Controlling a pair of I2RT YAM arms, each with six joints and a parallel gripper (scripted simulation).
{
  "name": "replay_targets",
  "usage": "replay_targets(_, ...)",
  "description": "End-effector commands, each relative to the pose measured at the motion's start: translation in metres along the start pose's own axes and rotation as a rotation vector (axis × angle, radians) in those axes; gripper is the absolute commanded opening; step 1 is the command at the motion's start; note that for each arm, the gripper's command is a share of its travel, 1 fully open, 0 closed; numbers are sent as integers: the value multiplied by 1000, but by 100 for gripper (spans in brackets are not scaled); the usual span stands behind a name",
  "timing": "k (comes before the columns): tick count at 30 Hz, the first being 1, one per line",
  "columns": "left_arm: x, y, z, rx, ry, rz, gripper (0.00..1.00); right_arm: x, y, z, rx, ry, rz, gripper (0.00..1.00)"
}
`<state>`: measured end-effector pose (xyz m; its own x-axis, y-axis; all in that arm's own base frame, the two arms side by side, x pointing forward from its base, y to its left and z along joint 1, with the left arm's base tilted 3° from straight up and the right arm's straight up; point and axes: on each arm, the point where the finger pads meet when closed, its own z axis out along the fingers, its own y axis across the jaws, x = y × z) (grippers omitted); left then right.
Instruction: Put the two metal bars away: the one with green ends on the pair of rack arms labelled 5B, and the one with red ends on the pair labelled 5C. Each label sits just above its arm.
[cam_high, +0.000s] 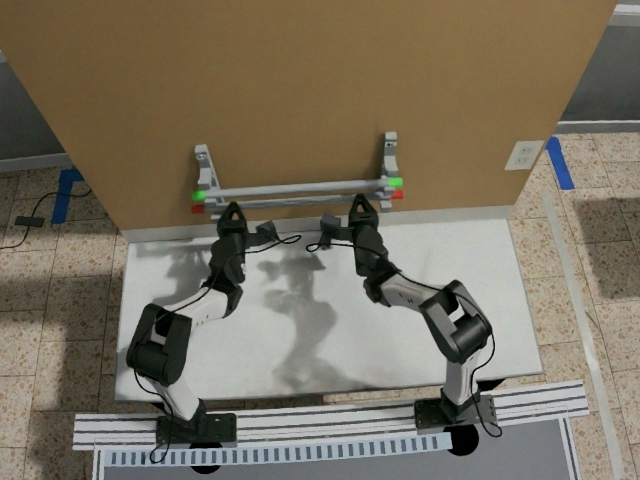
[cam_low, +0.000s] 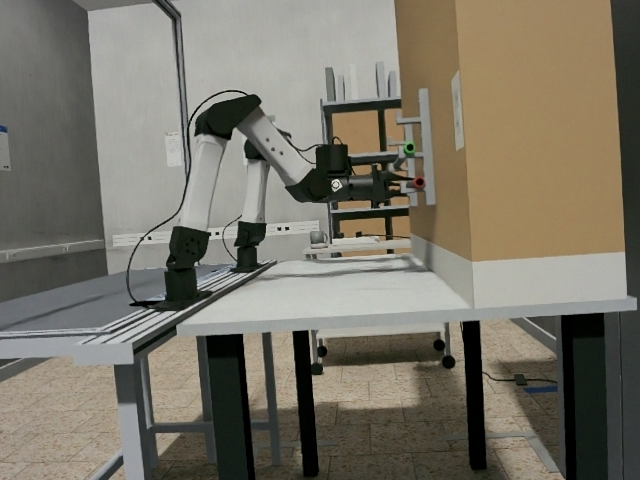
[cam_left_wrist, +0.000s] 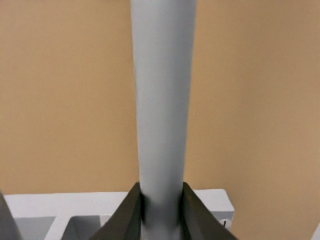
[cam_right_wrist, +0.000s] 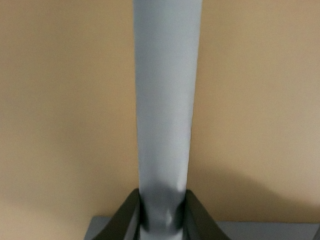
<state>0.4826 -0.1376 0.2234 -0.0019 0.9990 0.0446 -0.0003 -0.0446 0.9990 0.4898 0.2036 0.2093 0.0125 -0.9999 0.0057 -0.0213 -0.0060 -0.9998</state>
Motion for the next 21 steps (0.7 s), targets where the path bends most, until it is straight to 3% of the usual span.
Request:
replay_targets(1, -4, 26, -2, -36, -7, -7, 0, -1, -21, -1, 18, 3, -1, 0)
replay_targets(21, -4, 45, -3, -36, -7, -7, 0, -1, -40, -1, 18, 3, -1, 0)
